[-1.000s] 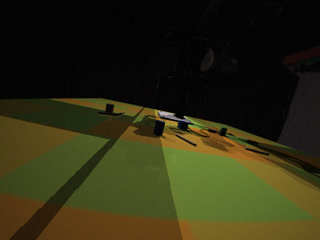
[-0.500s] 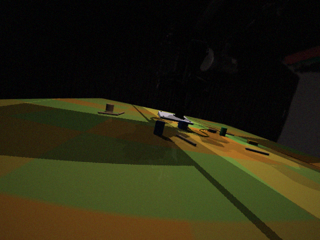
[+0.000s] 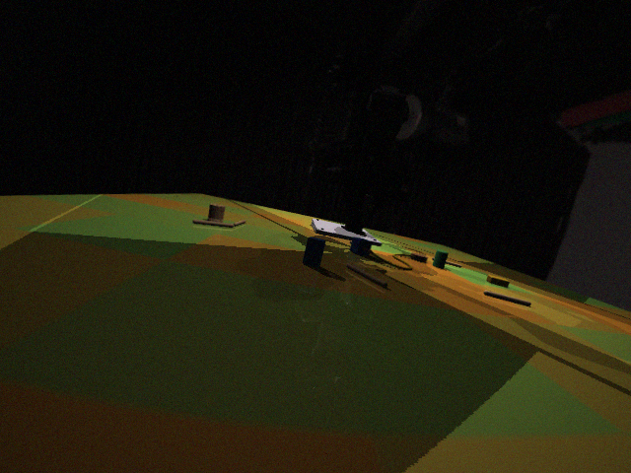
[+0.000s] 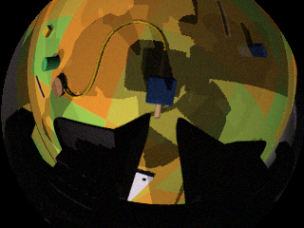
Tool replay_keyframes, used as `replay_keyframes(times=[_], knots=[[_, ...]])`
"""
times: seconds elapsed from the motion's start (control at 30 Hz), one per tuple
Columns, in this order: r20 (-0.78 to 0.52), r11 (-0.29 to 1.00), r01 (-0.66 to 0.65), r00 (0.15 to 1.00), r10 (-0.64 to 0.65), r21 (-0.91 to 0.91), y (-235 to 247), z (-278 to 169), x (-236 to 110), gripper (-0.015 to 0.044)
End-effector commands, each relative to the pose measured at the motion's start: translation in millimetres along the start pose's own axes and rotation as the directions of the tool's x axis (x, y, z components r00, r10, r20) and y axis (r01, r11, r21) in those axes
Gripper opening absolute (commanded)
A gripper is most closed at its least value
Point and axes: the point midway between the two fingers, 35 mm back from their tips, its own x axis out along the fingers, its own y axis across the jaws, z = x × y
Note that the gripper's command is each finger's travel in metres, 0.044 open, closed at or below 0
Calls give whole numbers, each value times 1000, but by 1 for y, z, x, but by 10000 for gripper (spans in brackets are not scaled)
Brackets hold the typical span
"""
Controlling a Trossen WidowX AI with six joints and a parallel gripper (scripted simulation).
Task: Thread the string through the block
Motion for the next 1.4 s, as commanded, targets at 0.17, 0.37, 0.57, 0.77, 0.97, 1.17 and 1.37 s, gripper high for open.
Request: replay_keyframes(times=[0.17,0.37,0.57,0.77,0.97,1.17,1.37], knots=[[-10,1000,-12,1000,12,-4,3,-3,19,125],[-10,1000,-12,1000,12,-4,3,-4,29,125],[-10,1000,-12,1000,12,-4,4,-5,38,125],[-10,1000,-12,1000,12,-4,5,-6,47,125],[-10,1000,-12,1000,12,-4,5,-6,47,125],[-10,1000,-12,1000,12,-4,5,-6,47,125],[-10,1000,-12,1000,12,-4,5,-6,47,125]])
